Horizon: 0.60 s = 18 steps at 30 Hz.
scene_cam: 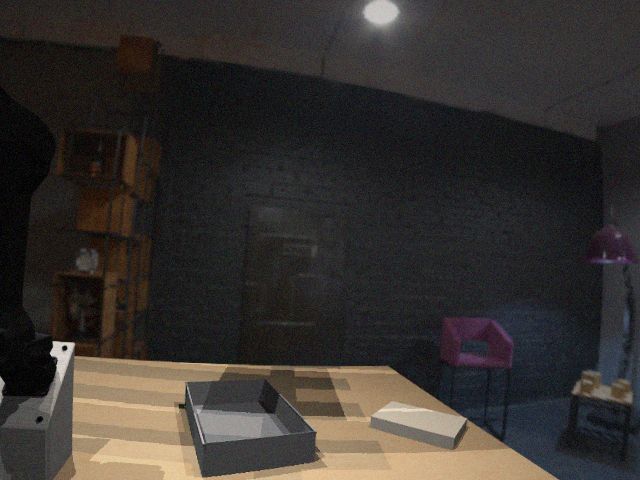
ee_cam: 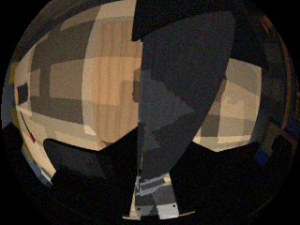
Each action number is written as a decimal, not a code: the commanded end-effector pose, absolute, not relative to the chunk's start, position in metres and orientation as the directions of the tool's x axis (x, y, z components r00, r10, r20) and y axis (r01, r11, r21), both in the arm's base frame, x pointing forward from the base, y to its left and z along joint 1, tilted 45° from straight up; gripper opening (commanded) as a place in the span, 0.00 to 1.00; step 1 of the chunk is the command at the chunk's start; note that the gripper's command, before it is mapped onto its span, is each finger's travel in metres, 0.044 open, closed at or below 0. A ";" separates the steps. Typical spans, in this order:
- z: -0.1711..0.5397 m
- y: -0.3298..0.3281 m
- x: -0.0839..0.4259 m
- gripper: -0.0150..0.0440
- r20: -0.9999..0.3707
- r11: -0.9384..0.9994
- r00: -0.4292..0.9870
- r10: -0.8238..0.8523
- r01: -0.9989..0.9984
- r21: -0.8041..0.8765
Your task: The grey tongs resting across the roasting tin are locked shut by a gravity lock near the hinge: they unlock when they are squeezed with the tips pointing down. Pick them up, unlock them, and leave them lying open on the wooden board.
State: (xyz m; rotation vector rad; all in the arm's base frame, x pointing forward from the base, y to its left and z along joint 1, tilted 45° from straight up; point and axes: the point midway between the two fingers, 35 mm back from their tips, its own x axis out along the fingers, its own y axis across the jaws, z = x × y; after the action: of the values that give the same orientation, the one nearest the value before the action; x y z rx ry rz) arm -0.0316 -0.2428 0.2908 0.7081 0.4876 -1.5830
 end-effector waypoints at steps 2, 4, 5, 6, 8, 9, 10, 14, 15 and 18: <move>0.283 -0.250 -0.032 0.00 -0.692 -0.142 -0.039 -0.720 0.986 0.091; 0.281 -0.253 -0.033 0.00 -0.692 -0.142 -0.039 -0.720 0.986 0.092; 0.280 -0.254 -0.033 0.00 -0.692 -0.142 -0.039 -0.720 0.986 0.092; 0.279 -0.255 -0.033 0.00 -0.692 -0.142 -0.039 -0.720 0.986 0.092; 0.276 -0.258 -0.033 0.00 -0.692 -0.142 -0.039 -0.720 0.986 0.092; 0.275 -0.259 -0.033 0.00 -0.692 -0.142 -0.039 -0.721 0.986 0.092; 0.274 -0.260 -0.033 0.00 -0.692 -0.142 -0.039 -0.721 0.986 0.092; 0.270 -0.265 -0.034 0.00 -0.692 -0.142 -0.039 -0.721 0.986 0.092; 0.269 -0.266 -0.034 0.00 -0.692 -0.142 -0.039 -0.721 0.986 0.092; 0.265 -0.270 -0.034 0.00 -0.692 -0.142 -0.039 -0.721 0.986 0.092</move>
State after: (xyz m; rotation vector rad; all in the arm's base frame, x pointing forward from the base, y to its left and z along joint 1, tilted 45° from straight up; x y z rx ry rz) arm -0.0331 -0.2660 0.2719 0.7064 0.4878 -1.5788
